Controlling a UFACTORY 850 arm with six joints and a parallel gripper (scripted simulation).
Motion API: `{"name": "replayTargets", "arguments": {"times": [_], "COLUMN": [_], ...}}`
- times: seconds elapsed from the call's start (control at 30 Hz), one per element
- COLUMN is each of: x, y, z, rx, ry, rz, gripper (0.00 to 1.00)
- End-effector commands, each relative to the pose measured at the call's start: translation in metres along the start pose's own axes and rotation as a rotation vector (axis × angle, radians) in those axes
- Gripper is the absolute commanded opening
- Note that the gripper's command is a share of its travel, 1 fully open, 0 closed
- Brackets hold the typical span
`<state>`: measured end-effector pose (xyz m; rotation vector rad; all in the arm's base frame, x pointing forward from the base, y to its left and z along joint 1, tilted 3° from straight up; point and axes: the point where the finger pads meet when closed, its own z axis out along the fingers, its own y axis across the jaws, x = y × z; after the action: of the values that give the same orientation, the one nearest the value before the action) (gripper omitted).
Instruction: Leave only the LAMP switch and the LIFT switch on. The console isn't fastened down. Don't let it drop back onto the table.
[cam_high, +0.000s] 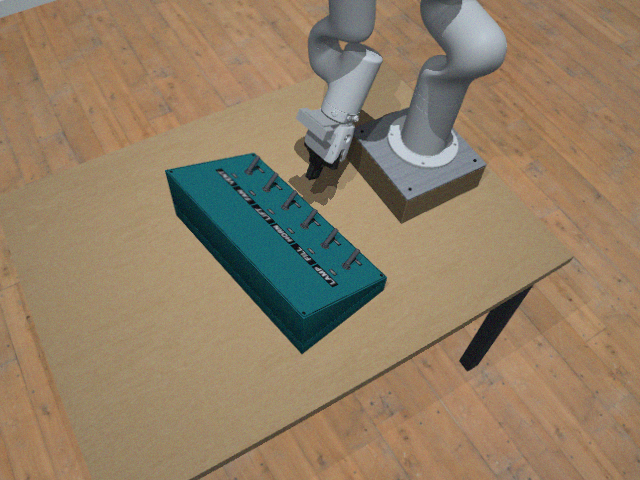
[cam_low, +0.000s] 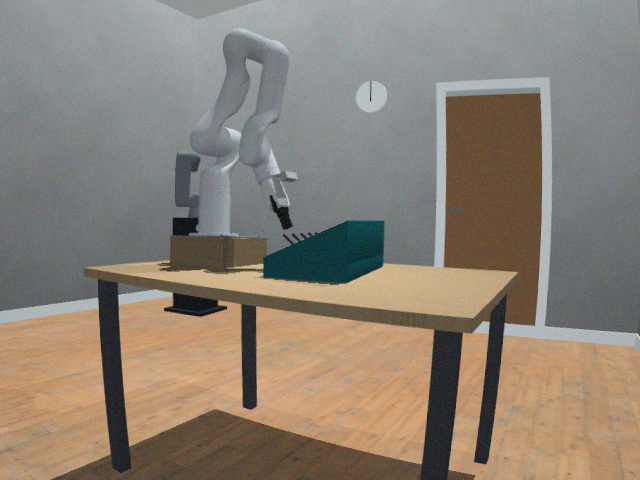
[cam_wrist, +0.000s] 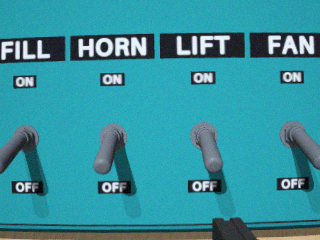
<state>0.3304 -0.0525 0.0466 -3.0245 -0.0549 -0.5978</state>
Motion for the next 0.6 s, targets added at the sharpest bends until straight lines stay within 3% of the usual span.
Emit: {"name": "replayTargets", "arguments": {"times": [0.0, 0.57], "x": [0.001, 0.001], "y": [0.0, 0.0], "z": [0.02, 0.046], "rx": [-0.002, -0.002], "ry": [0.004, 0.004], "rz": [0.0, 0.0], "gripper": [0.0, 0.0]}}
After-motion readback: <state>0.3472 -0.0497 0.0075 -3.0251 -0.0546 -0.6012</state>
